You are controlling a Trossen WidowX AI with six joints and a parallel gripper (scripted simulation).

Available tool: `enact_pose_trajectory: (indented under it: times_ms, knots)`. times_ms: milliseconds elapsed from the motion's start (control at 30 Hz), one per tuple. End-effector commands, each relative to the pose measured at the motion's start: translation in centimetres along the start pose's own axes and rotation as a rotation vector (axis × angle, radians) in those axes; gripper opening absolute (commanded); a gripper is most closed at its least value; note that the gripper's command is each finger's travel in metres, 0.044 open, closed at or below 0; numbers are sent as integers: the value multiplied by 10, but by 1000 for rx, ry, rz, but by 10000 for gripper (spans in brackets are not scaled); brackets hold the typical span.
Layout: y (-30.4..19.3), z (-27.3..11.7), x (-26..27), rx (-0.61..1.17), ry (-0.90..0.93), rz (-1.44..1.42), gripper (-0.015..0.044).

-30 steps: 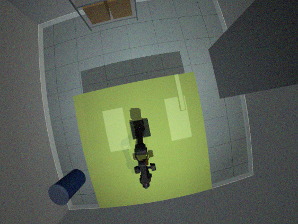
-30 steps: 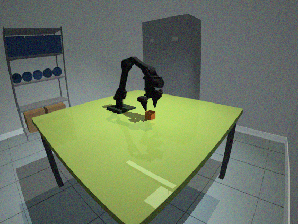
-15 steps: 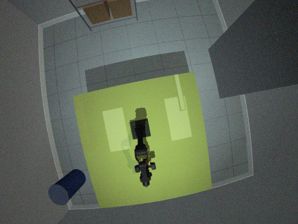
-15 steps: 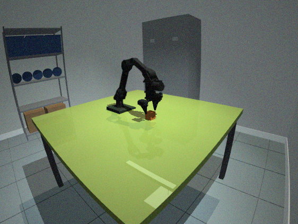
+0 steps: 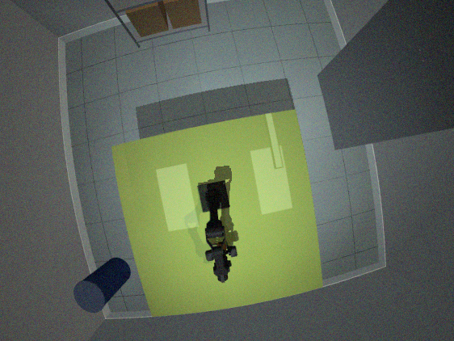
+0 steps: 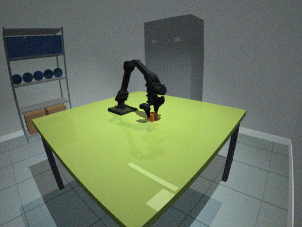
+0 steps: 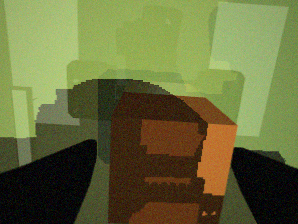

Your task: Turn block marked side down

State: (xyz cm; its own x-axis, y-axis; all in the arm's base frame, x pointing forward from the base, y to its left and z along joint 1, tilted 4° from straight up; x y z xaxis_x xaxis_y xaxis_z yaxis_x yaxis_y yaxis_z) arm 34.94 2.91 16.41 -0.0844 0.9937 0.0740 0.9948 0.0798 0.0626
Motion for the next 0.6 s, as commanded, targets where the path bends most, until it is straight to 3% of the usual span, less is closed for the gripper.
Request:
enact_pose_trajectory:
  times_ms: [0,33,567]
  knots:
    - [-1,2,0,5,-6,5,256]
    - [-1,2,0,5,-6,5,230]
    - [-1,2,0,5,-6,5,123]
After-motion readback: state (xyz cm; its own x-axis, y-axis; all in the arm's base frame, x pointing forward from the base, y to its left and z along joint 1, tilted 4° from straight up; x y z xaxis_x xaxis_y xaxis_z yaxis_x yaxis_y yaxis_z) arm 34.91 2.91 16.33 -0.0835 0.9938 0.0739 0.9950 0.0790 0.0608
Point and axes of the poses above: the point midway between the two fingers, 35 mm back from their tips, its own z axis out along the fingers, its own x axis across the jaws, y = z × x, the point moved 10 cm from there along -z, back along the fingers, and after that the axes turned 4 degrees about z, right-handed, at the moved point
